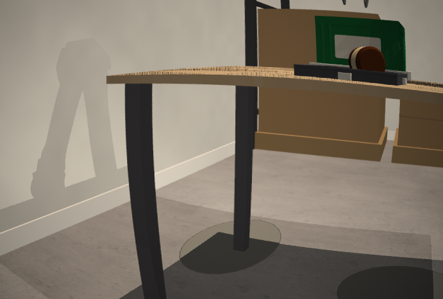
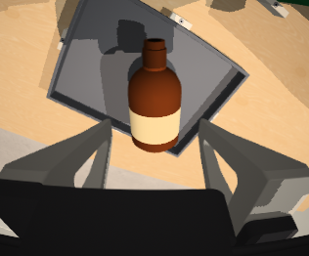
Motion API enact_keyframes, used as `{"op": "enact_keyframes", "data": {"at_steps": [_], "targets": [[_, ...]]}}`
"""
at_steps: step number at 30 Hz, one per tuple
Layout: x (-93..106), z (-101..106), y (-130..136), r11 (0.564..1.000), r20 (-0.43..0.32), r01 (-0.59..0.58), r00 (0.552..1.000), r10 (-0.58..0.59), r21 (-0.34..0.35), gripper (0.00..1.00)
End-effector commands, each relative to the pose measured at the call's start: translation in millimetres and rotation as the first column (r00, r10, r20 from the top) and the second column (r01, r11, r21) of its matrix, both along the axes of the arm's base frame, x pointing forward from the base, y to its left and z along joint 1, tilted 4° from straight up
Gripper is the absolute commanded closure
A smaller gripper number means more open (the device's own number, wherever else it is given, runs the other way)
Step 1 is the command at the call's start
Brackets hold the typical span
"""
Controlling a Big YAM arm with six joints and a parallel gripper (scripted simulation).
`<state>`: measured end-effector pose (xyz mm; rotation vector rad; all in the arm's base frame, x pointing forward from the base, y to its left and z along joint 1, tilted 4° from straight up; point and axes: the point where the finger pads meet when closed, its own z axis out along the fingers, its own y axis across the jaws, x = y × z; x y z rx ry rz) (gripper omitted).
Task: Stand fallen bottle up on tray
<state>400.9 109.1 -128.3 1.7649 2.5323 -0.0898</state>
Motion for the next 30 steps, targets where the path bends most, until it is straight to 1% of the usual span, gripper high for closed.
{"op": "enact_keyframes", "data": {"at_steps": [1, 6, 13, 19, 21, 24, 30], "targets": [[7.5, 3, 5, 1.0, 0.014, 0.007, 1.0, -0.008, 0.007, 0.39], [7.3, 2, 5, 1.0, 0.013, 0.007, 1.0, -0.007, 0.007, 0.39], [7.4, -8, 3, 1.0, 0.011, -0.015, 1.0, 0.015, 0.007, 0.39], [13.7, -17, 1, 1.0, 0.02, -0.008, 1.0, 0.008, 0.01, 0.39], [13.7, -17, 1, 1.0, 0.02, -0.008, 1.0, 0.008, 0.01, 0.39], [18.1, -23, 0, 1.0, 0.027, -0.005, 1.0, 0.005, 0.012, 0.39], [16.9, -44, -1, 1.0, 0.025, -0.007, 1.0, 0.007, 0.011, 0.39]]}}
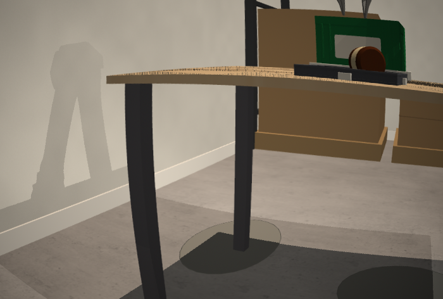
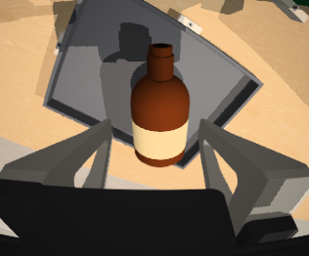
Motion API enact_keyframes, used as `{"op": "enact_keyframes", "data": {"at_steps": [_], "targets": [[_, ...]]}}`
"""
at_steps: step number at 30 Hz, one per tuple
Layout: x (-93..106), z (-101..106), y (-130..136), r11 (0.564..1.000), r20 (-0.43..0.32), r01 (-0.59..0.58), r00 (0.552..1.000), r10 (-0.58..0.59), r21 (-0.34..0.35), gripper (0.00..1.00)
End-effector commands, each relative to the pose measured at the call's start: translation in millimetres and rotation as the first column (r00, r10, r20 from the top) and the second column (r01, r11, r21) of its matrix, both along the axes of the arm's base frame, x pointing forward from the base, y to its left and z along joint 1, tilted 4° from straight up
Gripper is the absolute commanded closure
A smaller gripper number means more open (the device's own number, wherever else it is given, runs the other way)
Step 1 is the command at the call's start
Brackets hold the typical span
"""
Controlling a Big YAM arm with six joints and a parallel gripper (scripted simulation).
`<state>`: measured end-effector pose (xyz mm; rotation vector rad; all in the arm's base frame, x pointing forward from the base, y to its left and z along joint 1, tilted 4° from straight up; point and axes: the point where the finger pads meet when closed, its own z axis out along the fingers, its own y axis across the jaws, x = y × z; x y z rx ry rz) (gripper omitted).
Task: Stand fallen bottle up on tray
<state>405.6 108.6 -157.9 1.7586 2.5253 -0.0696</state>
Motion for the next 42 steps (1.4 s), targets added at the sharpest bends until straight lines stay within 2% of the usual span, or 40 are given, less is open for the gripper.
{"op": "enact_keyframes", "data": {"at_steps": [1, 6, 8, 23, 42], "targets": [[12.2, -18, -1, 1.0, 0.009, -0.004, 1.0, 0.004, 0.006, 0.39], [10.8, -37, -1, 1.0, 0.007, -0.008, 1.0, 0.008, 0.005, 0.39], [10.8, -37, -1, 1.0, 0.007, -0.008, 1.0, 0.008, 0.005, 0.39], [8.9, -82, -7, 1.0, 0.002, -0.004, 1.0, 0.004, 0.004, 0.39], [2.5, -94, -9, 1.0, -0.01, -0.007, 1.0, 0.007, 0.001, 0.39]]}}
